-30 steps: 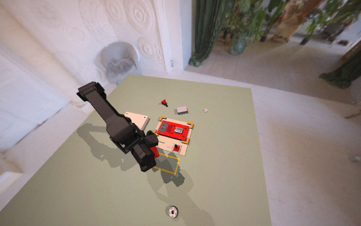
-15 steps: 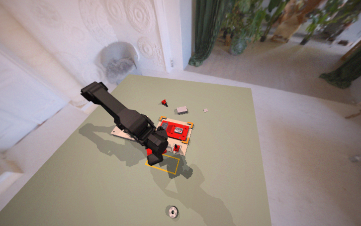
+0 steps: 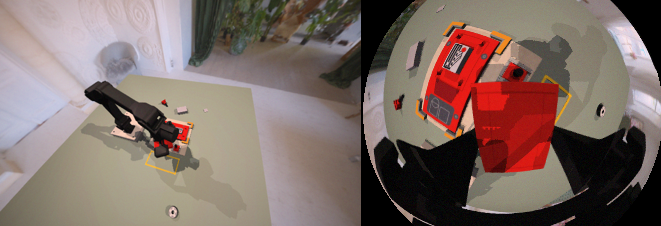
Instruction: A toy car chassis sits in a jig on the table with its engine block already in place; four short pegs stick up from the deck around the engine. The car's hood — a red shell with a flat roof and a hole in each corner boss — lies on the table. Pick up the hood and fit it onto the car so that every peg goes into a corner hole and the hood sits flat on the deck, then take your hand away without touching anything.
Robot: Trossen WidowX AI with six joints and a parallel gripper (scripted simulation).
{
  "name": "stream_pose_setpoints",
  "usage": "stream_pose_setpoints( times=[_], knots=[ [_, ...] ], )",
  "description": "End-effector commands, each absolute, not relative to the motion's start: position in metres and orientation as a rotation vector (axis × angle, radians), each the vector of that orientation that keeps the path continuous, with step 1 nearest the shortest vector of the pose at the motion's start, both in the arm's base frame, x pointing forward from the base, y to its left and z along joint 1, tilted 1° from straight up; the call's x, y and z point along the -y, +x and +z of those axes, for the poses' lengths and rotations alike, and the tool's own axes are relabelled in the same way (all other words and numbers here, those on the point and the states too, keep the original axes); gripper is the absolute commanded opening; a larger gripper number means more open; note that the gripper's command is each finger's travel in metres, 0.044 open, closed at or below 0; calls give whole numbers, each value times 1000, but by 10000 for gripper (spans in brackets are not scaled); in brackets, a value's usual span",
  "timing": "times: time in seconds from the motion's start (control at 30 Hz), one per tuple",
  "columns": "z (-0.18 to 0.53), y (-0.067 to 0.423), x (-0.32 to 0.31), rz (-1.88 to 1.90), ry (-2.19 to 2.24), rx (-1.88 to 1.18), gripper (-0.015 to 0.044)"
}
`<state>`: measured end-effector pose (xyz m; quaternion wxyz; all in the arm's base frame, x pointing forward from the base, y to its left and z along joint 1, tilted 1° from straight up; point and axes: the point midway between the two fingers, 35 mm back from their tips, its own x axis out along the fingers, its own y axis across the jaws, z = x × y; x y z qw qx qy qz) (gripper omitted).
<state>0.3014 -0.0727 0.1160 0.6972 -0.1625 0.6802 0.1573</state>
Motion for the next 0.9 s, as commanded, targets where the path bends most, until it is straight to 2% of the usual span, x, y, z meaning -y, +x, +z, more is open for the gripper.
stream_pose_setpoints(
  times=[0.0,0.87],
  knots=[
    [115,308,62,319,-322,-1526,0],
    [118,340,-12,76,-73,-1547,0]
  ],
)
